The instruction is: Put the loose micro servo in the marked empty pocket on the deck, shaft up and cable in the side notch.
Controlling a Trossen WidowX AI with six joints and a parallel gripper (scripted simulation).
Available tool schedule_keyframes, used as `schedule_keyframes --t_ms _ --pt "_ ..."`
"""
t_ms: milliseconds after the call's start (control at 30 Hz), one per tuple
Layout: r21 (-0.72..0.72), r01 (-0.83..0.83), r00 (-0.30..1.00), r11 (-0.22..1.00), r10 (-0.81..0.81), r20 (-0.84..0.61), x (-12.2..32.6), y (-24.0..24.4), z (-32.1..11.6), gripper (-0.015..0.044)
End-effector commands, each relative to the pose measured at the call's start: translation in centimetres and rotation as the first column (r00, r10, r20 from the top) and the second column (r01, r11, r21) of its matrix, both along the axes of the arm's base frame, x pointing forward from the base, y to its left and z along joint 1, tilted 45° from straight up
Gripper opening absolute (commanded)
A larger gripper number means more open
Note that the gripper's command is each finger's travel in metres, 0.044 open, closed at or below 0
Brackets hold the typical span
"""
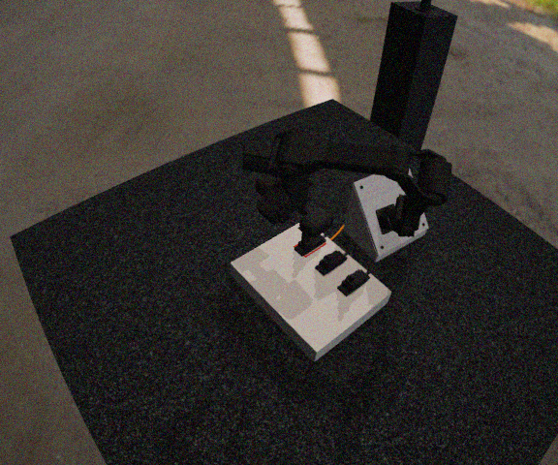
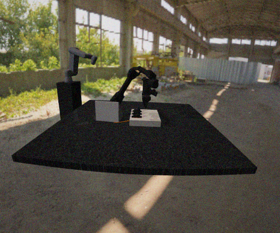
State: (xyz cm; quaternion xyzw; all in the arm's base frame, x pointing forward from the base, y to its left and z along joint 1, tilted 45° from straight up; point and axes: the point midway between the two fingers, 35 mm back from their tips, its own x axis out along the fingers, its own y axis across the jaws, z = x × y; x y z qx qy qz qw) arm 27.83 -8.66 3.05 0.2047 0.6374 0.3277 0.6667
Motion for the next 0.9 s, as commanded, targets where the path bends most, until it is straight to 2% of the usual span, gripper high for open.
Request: schedule_keyframes --t_ms 0,367,867 --pt "0.004 0.002 1.0 1.0 -0.002 0.002 2.7 -0.4 1.7 0.044" --pt "0.022 0.07 0.995 0.997 -0.068 -0.066 2.0 -3.3 4.1 0.044" --pt "0.022 0.07 0.995 0.997 -0.068 -0.066 2.0 -3.3 4.1 0.044"
